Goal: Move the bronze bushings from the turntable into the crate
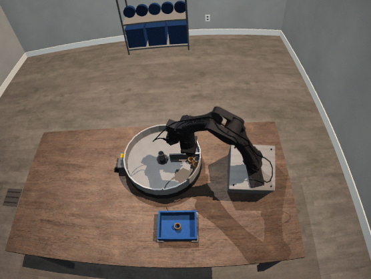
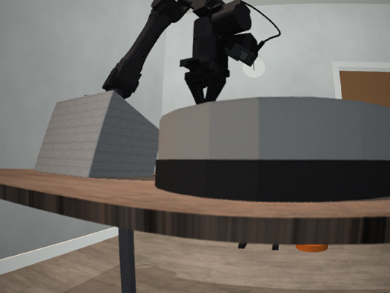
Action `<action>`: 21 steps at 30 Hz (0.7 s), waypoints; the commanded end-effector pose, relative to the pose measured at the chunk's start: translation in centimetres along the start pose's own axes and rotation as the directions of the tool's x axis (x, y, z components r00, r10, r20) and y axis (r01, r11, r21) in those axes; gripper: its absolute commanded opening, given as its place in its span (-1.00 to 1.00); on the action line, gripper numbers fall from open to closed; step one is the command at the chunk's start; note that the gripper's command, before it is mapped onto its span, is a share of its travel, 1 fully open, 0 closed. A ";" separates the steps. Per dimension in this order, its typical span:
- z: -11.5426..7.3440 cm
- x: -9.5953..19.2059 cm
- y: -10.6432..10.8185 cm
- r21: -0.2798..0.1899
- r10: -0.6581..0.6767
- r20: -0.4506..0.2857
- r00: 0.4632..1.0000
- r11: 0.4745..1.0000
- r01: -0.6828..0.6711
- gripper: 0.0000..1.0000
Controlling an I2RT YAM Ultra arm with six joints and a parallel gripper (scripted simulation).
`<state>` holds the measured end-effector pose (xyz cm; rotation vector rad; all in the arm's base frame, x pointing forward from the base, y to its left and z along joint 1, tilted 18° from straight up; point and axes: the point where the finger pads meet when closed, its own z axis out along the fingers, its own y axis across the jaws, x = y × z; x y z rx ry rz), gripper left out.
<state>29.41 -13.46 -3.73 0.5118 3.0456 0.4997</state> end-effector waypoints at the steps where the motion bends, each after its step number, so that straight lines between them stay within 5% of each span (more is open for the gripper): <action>1: -1.2 -0.2 -0.3 0.008 -0.001 0.037 0.999 1.000 0.001 -0.74; 21: -1.5 -0.6 -0.4 0.011 -0.004 0.049 0.999 1.000 0.004 -0.74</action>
